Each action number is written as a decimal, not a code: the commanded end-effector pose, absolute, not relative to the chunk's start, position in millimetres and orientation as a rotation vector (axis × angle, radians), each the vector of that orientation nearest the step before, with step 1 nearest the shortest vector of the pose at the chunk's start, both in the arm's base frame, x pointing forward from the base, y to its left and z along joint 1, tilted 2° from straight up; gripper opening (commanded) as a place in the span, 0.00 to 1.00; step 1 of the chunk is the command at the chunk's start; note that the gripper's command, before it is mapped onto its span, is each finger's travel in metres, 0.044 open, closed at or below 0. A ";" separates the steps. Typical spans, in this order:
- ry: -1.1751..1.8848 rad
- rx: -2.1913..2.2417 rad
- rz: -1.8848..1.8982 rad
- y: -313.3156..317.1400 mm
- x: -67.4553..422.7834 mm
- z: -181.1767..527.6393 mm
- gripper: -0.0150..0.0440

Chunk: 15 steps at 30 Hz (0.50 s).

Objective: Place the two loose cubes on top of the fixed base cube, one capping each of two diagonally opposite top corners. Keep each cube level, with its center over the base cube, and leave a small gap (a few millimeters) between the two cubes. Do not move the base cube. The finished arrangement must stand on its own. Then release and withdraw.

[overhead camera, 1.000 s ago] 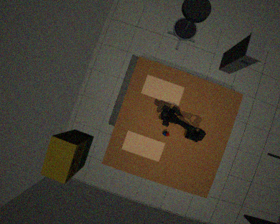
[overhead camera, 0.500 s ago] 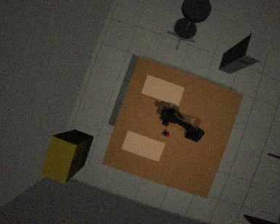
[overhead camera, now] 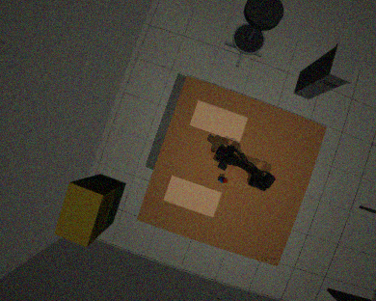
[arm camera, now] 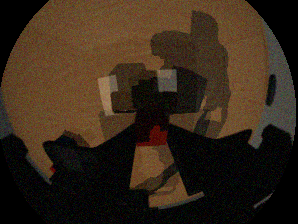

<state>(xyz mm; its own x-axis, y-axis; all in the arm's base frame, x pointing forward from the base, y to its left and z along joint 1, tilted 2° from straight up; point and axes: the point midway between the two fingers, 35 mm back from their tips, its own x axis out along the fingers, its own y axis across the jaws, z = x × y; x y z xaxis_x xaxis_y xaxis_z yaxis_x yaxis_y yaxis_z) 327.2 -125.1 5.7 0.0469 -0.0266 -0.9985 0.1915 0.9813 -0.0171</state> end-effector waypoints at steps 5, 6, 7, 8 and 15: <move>1.498 0.128 -0.165 -126.4 331.8 34.2 0.43; 1.497 0.128 -0.165 -126.4 331.8 37.4 0.43; 1.497 0.128 -0.165 -126.3 331.7 40.5 0.43; 1.497 0.128 -0.165 -126.3 331.6 43.7 0.43; 1.497 0.128 -0.165 -125.7 329.9 65.8 0.43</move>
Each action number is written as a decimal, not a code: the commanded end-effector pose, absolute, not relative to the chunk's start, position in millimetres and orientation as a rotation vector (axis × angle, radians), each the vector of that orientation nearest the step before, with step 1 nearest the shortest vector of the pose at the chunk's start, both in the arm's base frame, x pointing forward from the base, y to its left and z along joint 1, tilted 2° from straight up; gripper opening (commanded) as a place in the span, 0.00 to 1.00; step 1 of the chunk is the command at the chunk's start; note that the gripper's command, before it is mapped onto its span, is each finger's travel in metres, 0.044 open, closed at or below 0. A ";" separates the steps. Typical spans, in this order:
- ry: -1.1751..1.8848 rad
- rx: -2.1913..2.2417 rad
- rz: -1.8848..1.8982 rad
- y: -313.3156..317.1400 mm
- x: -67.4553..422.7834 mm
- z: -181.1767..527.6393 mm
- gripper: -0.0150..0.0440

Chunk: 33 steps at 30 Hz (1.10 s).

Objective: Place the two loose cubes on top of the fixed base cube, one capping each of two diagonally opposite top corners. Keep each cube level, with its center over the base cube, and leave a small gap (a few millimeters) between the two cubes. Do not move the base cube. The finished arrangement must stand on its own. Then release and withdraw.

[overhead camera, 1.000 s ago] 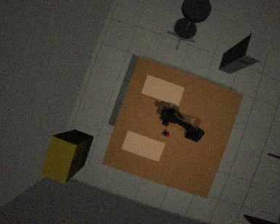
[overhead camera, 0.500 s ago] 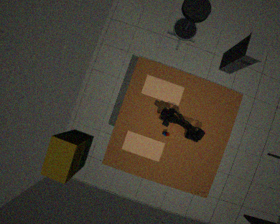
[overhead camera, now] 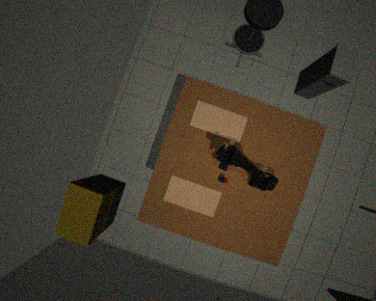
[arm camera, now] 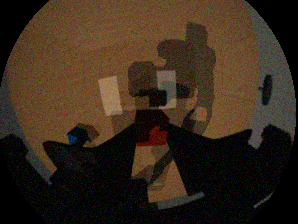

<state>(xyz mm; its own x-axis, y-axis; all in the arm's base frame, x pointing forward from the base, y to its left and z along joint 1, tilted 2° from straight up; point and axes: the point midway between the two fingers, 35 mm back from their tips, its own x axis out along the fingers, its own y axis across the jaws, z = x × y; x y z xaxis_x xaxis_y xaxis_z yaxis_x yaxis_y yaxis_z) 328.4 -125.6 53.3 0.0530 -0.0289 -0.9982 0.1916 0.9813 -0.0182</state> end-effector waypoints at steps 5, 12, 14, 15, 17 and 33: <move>1.497 0.128 -0.165 -124.9 327.7 81.7 0.43; 1.498 0.128 -0.165 -123.2 323.4 103.4 0.43; 1.498 0.128 -0.165 -123.1 322.9 105.5 0.43; 1.498 0.128 -0.165 -123.1 322.9 105.5 0.43; 1.498 0.123 -0.160 -120.9 323.4 105.4 0.43; 1.505 0.007 -0.044 -69.7 332.4 101.0 0.43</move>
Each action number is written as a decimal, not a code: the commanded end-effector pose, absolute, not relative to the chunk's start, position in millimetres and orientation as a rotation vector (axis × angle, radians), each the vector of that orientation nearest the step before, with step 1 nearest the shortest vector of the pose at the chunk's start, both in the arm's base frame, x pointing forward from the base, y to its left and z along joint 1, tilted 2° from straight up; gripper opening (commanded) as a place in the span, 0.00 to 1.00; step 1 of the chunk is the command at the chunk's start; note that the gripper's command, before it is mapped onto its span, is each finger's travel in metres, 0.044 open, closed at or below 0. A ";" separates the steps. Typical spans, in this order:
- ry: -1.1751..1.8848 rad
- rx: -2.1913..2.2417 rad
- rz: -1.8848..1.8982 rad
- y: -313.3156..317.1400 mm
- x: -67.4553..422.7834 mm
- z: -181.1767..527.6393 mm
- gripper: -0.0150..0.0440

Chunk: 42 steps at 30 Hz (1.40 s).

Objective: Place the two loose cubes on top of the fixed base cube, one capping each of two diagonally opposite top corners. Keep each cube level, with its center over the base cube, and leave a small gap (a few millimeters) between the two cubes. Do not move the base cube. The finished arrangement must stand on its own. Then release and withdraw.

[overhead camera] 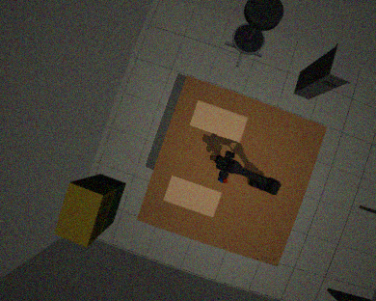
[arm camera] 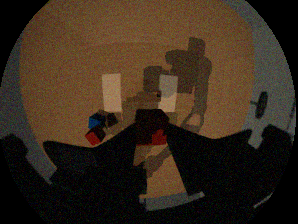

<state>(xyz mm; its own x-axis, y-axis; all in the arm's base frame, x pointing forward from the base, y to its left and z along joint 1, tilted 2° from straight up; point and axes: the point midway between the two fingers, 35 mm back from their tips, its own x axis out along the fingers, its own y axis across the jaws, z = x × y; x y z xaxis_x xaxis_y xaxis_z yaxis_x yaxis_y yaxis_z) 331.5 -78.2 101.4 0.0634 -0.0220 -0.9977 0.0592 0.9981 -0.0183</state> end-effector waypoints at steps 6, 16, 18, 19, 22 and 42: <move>1.506 -0.037 0.000 -50.2 333.7 99.3 0.43; 1.505 -0.111 0.074 -17.9 333.3 96.6 0.43; 1.505 -0.126 0.089 -11.5 332.8 96.0 0.43; 1.504 -0.133 0.096 -8.3 332.6 95.7 0.43; 1.503 -0.155 0.118 1.2 331.5 94.9 0.43; 1.490 -0.303 0.264 62.6 317.9 89.2 0.43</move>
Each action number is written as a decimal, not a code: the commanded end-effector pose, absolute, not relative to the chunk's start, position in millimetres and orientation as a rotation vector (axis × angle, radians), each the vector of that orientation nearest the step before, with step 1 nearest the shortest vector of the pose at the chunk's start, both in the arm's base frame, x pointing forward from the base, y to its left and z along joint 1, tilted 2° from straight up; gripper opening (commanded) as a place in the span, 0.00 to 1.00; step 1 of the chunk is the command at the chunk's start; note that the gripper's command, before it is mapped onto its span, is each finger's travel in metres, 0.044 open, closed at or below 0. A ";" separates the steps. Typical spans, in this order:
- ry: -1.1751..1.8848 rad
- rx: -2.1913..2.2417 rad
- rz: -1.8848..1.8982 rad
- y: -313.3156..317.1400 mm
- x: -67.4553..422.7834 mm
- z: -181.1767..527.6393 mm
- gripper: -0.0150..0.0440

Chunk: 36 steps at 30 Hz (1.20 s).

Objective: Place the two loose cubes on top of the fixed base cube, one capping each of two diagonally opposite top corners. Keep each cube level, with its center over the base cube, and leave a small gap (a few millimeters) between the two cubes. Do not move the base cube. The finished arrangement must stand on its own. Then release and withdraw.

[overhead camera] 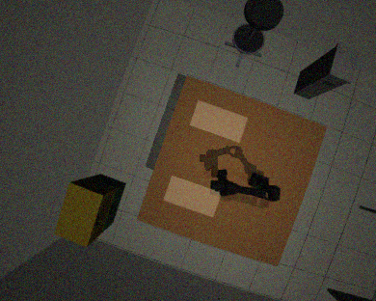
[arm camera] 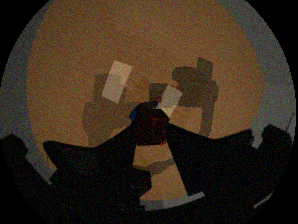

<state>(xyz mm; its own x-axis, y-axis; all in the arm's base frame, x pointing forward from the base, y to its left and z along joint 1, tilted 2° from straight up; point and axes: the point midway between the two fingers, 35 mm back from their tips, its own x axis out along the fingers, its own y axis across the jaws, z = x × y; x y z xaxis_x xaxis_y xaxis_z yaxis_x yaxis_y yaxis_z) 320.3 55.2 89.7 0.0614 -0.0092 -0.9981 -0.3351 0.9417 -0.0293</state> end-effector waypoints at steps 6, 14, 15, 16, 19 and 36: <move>1.488 -0.322 0.282 69.9 315.5 86.6 0.43; 1.488 -0.322 0.282 69.0 315.6 62.4 0.43; 1.488 -0.322 0.282 68.9 315.5 60.0 0.43; 1.488 -0.322 0.282 68.8 315.4 58.6 0.43; 1.488 -0.322 0.282 68.8 315.4 58.1 0.43; 1.488 -0.322 0.282 68.7 318.5 30.7 0.43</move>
<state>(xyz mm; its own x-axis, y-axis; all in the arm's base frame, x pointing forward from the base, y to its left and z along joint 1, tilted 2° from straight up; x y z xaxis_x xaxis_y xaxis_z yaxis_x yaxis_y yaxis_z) 318.0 69.7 37.9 0.0625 -0.0084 -0.9980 -0.3769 0.9257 -0.0314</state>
